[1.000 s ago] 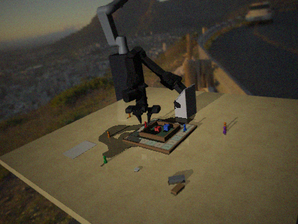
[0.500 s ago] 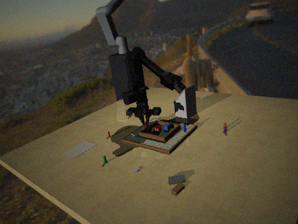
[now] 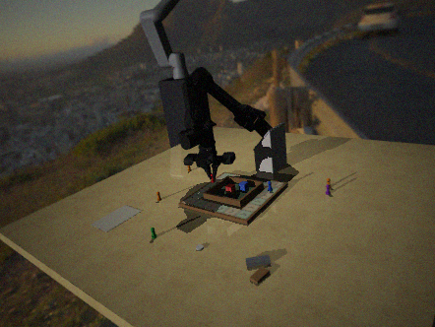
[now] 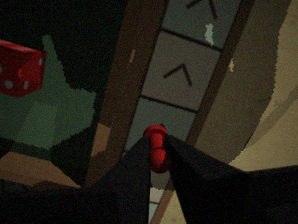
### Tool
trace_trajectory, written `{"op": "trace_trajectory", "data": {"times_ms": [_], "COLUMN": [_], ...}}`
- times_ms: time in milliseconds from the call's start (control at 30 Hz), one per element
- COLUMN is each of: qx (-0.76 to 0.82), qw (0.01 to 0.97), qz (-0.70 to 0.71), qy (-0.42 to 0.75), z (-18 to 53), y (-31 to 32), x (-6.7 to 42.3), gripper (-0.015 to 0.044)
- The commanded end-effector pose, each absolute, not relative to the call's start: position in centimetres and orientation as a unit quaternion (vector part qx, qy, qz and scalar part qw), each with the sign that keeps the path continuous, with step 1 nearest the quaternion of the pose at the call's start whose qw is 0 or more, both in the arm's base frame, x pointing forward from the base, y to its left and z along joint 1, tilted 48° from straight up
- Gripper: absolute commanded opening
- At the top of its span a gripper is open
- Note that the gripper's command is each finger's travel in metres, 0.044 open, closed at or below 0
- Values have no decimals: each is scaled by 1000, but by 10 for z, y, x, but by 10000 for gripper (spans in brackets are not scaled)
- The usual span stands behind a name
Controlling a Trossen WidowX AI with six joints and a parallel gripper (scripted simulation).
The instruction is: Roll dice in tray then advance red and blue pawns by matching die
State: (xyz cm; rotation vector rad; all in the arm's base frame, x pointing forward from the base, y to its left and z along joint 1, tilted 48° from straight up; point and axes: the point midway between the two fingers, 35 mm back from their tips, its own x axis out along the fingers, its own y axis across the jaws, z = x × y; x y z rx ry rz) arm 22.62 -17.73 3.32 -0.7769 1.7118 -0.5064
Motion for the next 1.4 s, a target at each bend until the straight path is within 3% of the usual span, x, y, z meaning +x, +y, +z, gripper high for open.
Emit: {"op": "trace_trajectory", "data": {"times_ms": [0,567,1367], "qx": [-327,-329,-328], "qw": [569,565,569], "qz": [-216,-219,-220], "qy": [723,724,721], "z": [47,111,78], "y": [-163,-102,-155], "x": [233,235,330], "gripper": [0,0,0]}}
